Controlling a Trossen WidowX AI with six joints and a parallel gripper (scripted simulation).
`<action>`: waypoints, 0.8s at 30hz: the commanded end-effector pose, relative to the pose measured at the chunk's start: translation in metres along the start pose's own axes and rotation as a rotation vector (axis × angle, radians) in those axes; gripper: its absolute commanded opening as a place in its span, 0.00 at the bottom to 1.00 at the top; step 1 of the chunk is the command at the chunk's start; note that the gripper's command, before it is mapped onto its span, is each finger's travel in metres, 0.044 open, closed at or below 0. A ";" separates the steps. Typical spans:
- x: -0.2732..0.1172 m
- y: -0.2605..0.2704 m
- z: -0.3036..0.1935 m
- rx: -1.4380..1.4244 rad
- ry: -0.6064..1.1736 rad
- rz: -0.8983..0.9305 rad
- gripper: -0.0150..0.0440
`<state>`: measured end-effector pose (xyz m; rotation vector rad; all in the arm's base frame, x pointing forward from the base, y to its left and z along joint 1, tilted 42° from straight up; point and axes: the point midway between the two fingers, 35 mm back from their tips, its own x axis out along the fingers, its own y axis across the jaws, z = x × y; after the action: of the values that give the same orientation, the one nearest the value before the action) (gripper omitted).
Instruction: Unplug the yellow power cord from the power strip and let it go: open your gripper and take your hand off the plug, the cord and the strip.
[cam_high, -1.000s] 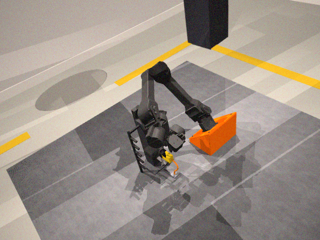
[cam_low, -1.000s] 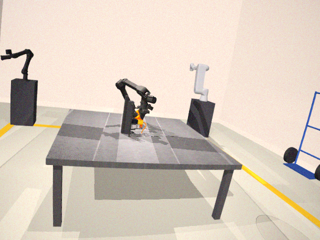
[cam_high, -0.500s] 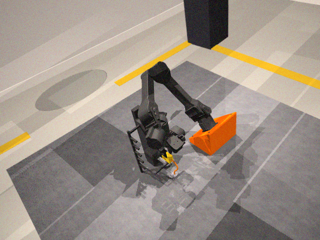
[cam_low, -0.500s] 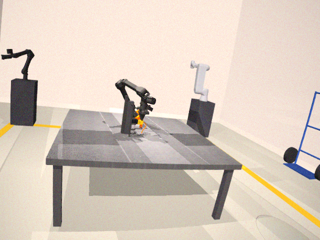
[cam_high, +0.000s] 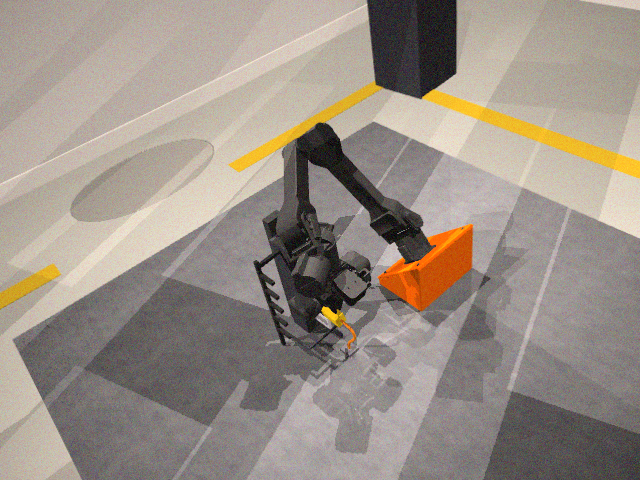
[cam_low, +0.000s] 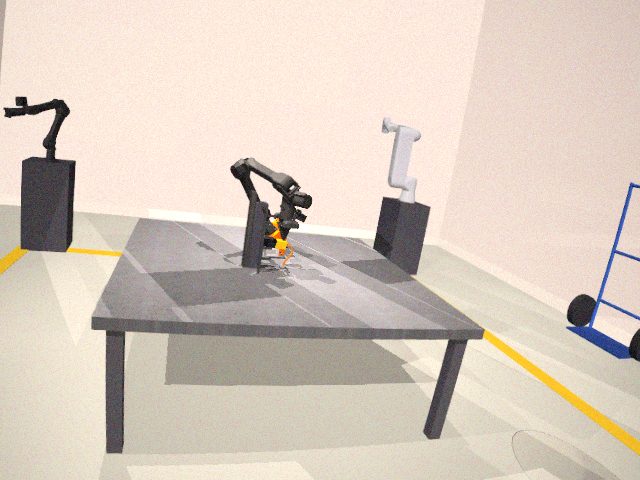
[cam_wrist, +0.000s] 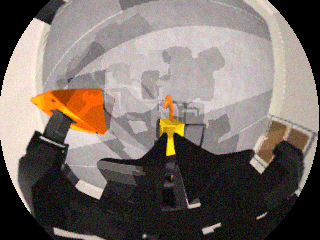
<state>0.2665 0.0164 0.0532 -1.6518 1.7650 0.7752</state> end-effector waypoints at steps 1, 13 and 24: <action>0.001 -0.002 -0.002 0.010 0.005 -0.001 0.25; 0.001 -0.003 0.016 0.007 0.004 -0.002 0.25; 0.001 -0.002 0.015 0.001 0.010 -0.004 0.57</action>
<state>0.2691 0.0272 0.0416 -1.6558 1.7708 0.7639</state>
